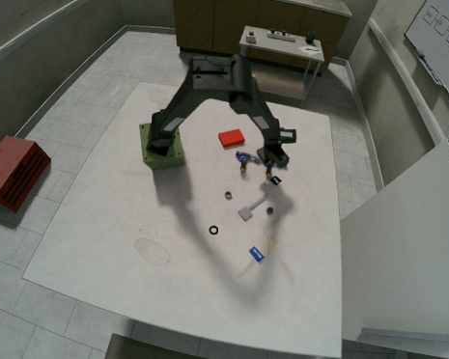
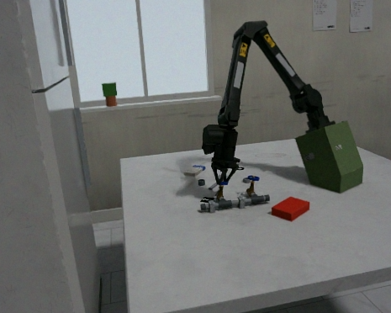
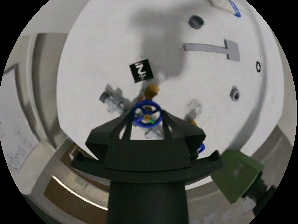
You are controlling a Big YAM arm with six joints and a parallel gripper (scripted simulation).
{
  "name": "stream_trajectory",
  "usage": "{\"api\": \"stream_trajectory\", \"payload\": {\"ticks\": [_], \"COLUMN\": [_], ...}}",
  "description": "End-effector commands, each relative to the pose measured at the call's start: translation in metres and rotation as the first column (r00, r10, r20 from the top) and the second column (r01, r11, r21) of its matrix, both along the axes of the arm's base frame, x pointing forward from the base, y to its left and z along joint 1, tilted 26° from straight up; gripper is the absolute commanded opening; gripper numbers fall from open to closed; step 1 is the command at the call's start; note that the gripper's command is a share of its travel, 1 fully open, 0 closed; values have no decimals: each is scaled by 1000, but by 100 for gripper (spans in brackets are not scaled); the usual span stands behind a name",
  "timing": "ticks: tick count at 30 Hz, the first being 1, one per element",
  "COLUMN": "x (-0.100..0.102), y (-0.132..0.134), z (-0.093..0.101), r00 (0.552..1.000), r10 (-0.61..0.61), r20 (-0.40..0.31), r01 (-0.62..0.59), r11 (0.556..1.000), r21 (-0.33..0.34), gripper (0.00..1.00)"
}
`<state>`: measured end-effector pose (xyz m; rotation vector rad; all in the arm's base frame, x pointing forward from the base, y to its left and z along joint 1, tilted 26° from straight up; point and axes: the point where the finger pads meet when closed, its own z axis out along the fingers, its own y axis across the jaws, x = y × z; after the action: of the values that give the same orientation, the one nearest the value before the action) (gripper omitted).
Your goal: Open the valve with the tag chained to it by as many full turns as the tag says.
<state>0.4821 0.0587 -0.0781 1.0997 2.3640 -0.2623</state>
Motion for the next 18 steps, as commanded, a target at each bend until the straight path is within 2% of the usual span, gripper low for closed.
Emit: {"api": "stream_trajectory", "payload": {"ticks": [1,3,5,6,12,18], "x": [14,14,14,14,14,14], "y": [-1,-1,-1,-1,-1,-1], "z": [-1,-1,-1,-1,-1,-1], "r00": [949,921,921,878,743,567], "r10": [284,346,346,420,566,668], "r20": [-137,-178,-178,-230,-357,-482], "r01": [-300,-371,-371,-459,-649,-809], "r11": [947,919,919,875,740,563], "r21": [-114,-133,-133,-154,-178,-171], "gripper": [0,0,0,0,0,0]}}
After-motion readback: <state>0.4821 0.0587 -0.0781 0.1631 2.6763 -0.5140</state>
